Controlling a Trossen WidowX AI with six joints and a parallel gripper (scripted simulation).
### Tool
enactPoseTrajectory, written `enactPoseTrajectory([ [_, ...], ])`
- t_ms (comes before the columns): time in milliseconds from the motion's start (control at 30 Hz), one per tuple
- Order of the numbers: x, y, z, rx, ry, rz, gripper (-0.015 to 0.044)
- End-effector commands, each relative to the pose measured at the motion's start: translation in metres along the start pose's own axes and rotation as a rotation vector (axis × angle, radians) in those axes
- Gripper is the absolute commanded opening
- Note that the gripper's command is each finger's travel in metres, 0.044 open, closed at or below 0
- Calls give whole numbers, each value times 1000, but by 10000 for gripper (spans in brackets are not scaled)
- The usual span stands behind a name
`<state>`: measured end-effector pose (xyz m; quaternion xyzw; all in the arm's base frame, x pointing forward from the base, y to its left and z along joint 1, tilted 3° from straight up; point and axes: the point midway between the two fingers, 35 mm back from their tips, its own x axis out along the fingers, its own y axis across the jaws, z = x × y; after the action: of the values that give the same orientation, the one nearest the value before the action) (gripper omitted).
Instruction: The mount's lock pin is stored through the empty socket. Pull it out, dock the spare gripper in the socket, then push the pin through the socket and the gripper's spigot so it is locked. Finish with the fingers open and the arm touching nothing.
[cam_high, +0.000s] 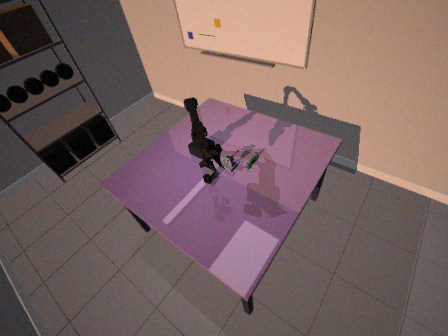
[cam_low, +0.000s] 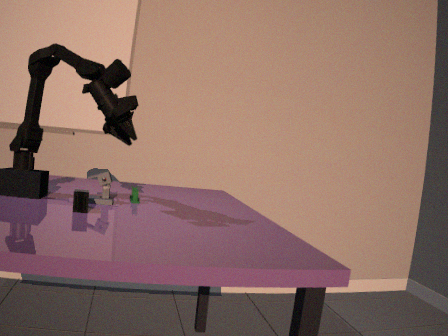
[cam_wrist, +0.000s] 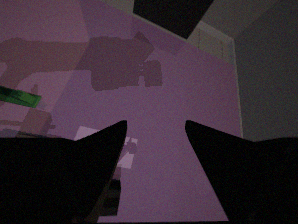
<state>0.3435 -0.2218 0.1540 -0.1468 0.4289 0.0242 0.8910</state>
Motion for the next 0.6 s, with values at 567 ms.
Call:
enactPoseTrajectory([
  [567,-14,253,41,-987,265,559,300],
])
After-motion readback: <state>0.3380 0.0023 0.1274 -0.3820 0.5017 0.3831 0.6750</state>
